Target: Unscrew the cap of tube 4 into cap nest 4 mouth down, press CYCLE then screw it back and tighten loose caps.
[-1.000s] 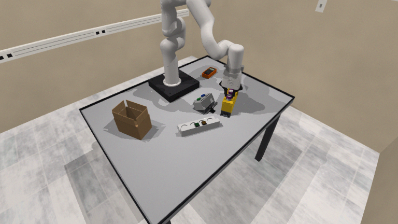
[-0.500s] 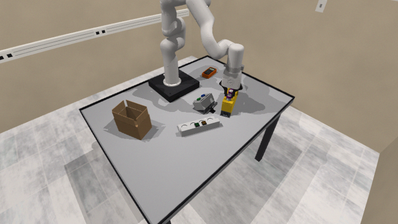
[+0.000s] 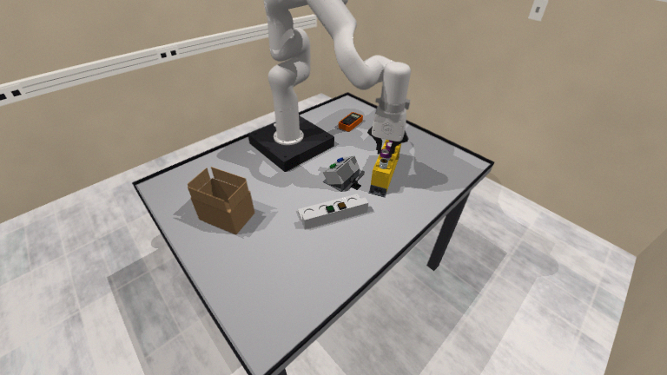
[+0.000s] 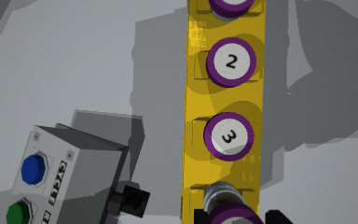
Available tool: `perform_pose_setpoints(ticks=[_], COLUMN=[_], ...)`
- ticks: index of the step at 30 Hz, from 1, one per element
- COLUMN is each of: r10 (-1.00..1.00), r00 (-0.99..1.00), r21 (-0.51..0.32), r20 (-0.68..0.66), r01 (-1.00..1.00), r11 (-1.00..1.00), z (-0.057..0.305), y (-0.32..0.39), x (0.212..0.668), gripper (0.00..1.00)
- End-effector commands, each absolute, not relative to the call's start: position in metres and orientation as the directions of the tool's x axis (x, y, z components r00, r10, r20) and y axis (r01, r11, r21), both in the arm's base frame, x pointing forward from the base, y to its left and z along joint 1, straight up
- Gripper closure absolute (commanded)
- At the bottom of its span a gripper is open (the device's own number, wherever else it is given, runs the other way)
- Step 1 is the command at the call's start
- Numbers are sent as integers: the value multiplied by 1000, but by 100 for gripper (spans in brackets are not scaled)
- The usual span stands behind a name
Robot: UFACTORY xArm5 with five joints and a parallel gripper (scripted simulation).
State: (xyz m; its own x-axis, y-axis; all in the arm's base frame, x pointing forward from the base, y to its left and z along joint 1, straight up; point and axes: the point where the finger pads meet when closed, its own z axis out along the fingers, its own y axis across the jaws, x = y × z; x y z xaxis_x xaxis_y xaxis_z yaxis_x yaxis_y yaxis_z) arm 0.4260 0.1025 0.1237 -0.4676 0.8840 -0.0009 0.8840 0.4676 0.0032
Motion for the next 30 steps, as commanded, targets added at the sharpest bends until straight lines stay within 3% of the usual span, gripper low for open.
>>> perform_pose_setpoints(ticks=[1, 3, 13, 30], r10=[807, 698, 367, 367], r00=[-590, -716, -930, -930], r21=[7, 7, 6, 5], r20=[1, 0, -3, -3], r01=[807, 698, 367, 367], r11=[590, 716, 930, 930], z=[125, 125, 125, 125], y=[88, 72, 21, -84], x=[424, 420, 409, 386], gripper=[100, 100, 100, 100])
